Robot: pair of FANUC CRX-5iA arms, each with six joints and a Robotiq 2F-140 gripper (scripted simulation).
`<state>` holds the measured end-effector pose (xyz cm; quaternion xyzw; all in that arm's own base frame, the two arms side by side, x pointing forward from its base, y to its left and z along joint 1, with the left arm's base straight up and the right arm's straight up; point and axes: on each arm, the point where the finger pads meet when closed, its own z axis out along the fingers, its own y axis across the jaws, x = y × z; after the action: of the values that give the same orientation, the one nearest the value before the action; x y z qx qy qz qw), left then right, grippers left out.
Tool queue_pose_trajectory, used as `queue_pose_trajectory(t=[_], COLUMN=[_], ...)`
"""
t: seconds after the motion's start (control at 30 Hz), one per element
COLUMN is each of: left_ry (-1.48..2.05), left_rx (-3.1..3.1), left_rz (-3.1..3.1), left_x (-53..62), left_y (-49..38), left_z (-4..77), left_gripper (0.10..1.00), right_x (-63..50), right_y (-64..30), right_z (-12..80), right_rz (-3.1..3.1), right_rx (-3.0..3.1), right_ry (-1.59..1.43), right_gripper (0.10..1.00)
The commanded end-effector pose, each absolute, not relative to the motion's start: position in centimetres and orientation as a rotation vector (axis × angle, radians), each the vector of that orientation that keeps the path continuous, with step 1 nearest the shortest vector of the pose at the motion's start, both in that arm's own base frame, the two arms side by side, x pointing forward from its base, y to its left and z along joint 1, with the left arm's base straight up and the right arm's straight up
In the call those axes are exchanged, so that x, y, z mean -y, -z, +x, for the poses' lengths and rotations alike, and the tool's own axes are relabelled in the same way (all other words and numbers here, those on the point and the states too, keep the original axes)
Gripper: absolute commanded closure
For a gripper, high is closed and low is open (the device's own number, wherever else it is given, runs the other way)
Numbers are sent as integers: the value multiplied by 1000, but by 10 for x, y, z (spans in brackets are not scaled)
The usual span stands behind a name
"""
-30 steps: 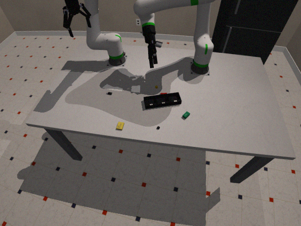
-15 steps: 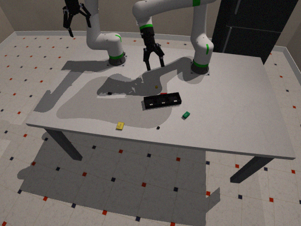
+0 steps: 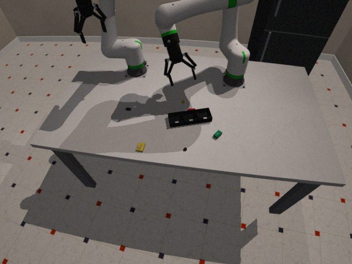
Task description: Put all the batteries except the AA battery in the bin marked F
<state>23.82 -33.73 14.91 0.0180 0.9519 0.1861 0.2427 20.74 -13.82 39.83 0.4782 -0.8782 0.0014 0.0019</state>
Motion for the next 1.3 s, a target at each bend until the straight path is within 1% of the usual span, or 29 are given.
queue_pose_trajectory(t=[0.0,0.43,0.5,1.0,1.07,1.27], left_ry=[-460,-329,-329,-188,-188,-137], left_rx=[-2616,-2561,-2561,-2254,-2254,-2041], left_rz=[-160,-828,-828,-1649,-1649,-1973], left_x=[335,328,328,320,320,317], left_y=[-150,-153,-153,-161,-161,-166], left_z=[243,262,262,289,289,302], left_gripper=[98,98,98,98,98,98], right_x=[138,138,138,138,138,138], right_y=[-399,-399,-399,-399,-399,-399], right_z=[207,207,207,207,207,207], right_rz=[1500,1500,1500,1500,1500,1500], right_rx=[2756,2756,2756,2756,2756,2756], right_ry=[-6,-6,-6,-6,-6,-6], right_gripper=[98,98,98,98,98,98])
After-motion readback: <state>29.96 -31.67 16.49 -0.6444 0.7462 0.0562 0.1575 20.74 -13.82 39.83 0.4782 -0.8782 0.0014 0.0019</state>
